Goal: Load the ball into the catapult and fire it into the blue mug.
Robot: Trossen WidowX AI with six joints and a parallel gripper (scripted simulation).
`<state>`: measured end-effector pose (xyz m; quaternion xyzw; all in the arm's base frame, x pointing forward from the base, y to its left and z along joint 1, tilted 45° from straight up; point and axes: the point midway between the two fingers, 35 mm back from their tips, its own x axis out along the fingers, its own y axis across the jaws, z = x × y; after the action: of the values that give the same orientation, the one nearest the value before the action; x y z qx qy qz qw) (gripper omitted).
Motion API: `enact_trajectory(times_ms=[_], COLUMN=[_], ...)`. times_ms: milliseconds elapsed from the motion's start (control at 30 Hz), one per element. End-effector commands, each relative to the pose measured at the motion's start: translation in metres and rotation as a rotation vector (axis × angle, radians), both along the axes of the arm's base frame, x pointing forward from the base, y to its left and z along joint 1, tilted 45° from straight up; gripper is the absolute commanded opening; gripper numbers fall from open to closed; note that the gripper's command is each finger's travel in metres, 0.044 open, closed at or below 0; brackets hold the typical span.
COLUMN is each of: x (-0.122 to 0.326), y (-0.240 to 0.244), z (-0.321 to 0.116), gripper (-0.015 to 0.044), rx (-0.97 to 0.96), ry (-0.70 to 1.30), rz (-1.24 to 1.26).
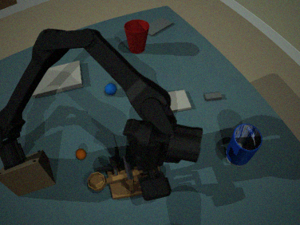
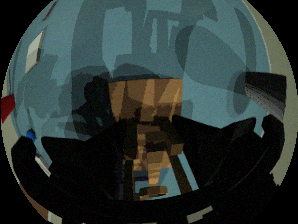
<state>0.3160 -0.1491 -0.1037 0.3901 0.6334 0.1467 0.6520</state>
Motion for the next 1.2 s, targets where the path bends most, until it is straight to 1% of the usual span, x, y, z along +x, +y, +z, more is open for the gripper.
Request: enact_trajectory(times_ms=[0, 67, 267, 1167], x=[-0.005, -0.007, -0.006, 0.001], y=[-0.027, -0.035, -0.033, -0.003], z=[0.024, 0.033, 0.031, 0.0], gripper=[0.0006, 0.0, 0.0, 0.0], rx=[-0.01, -0.01, -0.007, -0.004], ry=[-0.004, -0.004, -0.004, -0.004], rz=[-0.008, -0.008, -0.008, -0.009])
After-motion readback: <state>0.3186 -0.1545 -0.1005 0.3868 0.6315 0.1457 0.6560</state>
